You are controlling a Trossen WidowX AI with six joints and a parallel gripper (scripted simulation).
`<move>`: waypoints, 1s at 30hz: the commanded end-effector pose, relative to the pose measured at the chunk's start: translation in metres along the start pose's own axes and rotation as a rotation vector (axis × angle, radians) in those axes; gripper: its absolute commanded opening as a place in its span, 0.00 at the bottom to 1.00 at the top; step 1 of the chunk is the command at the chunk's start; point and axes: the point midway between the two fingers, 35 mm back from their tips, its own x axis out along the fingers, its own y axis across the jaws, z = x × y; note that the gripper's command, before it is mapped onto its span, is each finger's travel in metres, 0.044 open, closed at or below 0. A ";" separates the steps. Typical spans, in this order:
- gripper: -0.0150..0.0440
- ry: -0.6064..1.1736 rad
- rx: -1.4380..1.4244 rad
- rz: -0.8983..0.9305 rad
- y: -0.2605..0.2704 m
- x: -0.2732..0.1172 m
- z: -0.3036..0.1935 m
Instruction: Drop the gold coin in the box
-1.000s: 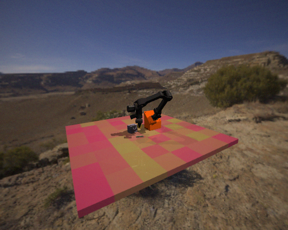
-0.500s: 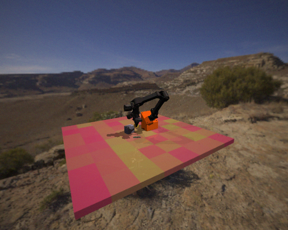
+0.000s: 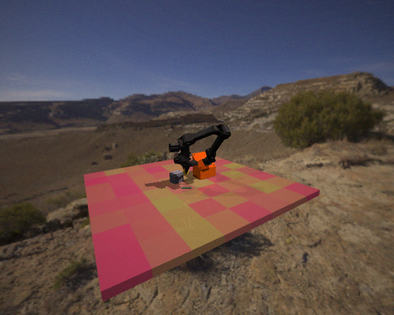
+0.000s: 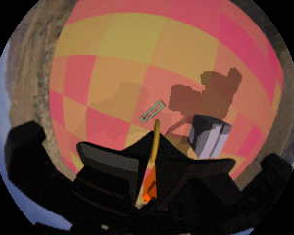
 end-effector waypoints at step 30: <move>0.25 0.001 -0.027 -0.018 -0.073 -0.003 -0.004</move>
